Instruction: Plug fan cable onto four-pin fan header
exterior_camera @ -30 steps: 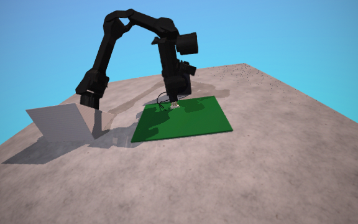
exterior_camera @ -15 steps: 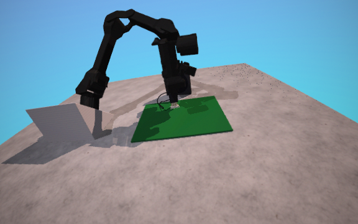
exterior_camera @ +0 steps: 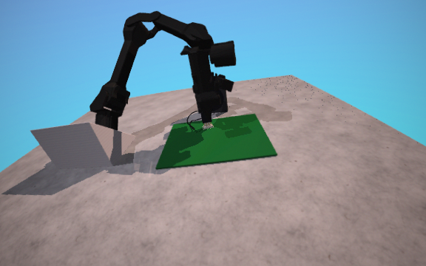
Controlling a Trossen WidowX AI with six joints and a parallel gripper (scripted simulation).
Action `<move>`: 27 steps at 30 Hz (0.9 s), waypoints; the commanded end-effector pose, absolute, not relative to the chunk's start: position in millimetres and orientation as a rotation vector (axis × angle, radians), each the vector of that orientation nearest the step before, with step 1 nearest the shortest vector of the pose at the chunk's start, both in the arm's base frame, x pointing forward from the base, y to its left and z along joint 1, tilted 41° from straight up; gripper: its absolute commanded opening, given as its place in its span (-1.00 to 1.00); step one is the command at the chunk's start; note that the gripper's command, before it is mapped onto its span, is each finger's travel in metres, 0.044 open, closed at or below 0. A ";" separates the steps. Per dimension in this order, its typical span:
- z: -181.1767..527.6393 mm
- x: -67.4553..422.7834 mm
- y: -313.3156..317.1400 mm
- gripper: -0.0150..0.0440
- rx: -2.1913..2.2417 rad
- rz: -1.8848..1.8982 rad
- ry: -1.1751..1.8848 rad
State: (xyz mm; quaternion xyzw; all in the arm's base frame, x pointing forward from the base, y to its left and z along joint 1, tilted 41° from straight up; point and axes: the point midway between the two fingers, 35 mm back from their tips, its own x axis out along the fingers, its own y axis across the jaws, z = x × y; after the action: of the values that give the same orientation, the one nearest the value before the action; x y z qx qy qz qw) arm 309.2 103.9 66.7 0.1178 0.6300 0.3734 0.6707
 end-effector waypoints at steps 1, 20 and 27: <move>66.2 309.0 104.7 -0.49 0.272 0.843 1.420; 59.5 308.3 110.6 -0.49 0.272 0.843 1.420; 56.6 308.0 113.2 -0.49 0.273 0.843 1.420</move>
State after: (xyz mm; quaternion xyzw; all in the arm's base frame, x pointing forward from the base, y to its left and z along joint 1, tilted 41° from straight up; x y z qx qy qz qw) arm 309.1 110.1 59.0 0.1190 0.6292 0.3724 0.6718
